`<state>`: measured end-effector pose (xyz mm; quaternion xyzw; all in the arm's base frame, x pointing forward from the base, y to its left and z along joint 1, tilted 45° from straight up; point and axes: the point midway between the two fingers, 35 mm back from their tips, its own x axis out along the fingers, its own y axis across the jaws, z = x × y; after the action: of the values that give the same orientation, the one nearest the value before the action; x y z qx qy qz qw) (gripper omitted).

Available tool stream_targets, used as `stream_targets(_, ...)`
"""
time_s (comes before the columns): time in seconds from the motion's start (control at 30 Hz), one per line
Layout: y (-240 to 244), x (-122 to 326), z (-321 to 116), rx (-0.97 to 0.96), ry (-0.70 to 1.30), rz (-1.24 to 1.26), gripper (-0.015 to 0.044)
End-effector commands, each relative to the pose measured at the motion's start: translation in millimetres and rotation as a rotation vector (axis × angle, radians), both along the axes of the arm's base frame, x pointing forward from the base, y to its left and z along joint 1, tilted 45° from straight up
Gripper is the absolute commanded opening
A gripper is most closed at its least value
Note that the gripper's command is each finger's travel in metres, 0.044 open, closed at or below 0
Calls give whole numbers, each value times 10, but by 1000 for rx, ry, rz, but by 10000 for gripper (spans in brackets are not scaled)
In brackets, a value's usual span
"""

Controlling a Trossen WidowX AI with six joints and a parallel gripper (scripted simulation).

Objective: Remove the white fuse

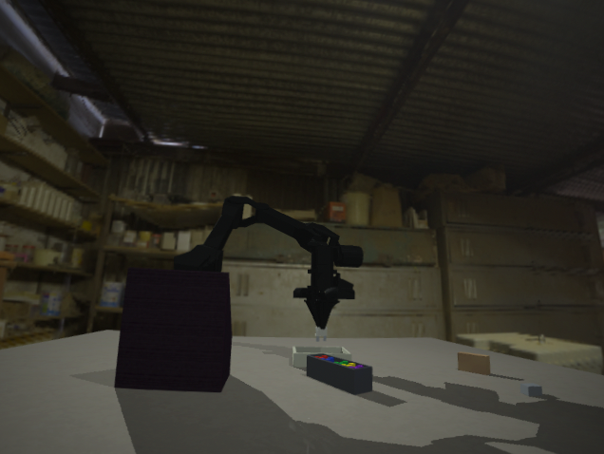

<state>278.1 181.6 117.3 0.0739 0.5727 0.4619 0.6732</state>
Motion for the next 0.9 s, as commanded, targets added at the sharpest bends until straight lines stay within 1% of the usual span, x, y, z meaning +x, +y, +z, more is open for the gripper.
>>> stream_targets(0.0,46,-9,-55,-3,3,-2,0)
stream_targets(0.43,176,-33,-180,-1,3,-2,0)
stream_targets(0.83,156,-27,-150,2,1,1,315)
stream_targets(0.87,135,-23,-131,1,1,1,330)
